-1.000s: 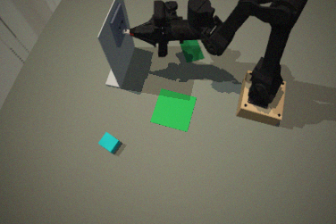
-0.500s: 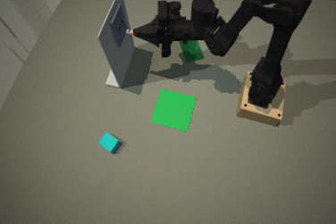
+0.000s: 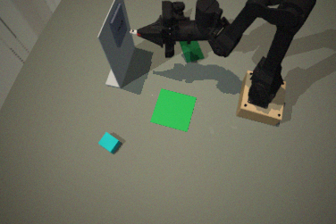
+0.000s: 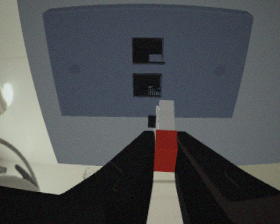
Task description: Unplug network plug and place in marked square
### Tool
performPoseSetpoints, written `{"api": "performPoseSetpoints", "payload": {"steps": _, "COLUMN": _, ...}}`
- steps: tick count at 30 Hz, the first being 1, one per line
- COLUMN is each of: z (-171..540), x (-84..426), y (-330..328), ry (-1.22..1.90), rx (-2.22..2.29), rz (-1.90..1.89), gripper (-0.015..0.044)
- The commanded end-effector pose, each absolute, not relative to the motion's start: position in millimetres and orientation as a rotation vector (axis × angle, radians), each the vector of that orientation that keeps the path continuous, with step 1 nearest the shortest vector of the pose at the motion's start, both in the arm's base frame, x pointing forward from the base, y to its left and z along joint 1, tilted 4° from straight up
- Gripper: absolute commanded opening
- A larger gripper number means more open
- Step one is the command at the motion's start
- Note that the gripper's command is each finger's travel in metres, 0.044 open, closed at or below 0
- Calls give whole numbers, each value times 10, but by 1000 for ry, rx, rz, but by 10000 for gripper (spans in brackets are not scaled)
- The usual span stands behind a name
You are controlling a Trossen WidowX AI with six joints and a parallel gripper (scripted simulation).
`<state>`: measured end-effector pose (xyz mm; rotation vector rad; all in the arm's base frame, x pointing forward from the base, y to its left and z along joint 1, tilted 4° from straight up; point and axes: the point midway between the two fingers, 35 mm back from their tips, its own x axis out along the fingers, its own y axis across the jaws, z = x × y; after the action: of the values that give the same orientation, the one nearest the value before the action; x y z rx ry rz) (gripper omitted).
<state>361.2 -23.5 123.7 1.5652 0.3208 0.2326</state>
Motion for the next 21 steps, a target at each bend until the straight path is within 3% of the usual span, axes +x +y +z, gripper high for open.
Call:
{"api": "performPoseSetpoints", "payload": {"steps": 1, "z": 1269, "x": 3572, "y": -236, "ry": 317, "rx": 1559, "rz": 243, "gripper": 0}}
{"api": "performPoseSetpoints", "payload": {"steps": 21, "z": 1273, "x": 3433, "y": -264, "ry": 318, "rx": 1559, "rz": 242, "gripper": 0}}
